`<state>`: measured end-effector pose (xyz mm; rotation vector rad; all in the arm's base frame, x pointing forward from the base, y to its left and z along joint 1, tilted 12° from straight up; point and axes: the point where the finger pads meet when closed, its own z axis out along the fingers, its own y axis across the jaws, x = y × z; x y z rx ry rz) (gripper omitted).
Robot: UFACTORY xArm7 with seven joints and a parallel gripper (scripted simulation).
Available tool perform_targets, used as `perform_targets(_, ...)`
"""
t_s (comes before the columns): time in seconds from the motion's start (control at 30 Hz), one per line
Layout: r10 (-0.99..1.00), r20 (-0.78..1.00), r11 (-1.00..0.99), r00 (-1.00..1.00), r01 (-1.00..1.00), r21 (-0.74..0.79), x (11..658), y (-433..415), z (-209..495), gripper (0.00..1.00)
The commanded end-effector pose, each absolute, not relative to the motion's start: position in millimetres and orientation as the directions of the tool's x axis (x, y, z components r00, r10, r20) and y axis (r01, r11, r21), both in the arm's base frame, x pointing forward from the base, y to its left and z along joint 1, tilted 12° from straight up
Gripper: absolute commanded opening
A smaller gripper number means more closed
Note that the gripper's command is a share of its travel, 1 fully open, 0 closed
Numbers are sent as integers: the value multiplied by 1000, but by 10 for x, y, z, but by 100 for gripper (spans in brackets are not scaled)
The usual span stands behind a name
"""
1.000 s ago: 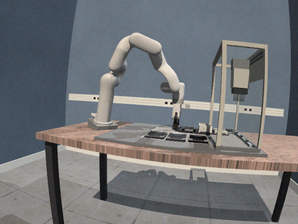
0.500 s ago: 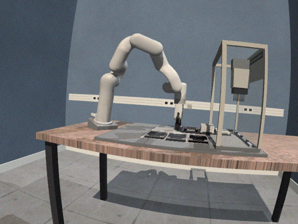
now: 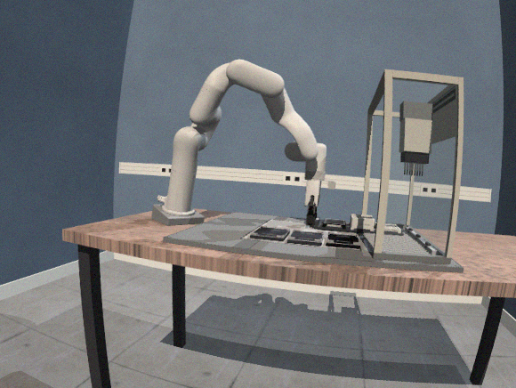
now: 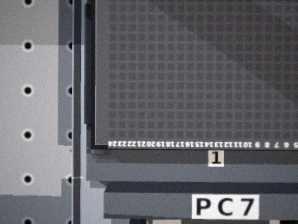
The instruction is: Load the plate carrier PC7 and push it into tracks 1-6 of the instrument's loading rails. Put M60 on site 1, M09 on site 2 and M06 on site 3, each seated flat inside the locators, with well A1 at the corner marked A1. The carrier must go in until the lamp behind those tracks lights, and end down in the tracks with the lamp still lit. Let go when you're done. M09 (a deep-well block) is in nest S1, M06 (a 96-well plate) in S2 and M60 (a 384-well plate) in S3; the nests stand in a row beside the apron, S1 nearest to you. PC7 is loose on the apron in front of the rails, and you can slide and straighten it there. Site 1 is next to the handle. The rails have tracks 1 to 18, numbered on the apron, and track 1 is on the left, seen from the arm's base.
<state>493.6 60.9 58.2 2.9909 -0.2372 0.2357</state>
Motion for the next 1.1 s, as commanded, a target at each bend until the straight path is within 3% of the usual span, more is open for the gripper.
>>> perform_targets(0.0,-146,169,-979,975,-167,117,4986,608,604,82)
perform_targets(1.07,-146,169,-979,975,-167,117,5172,580,637,82)
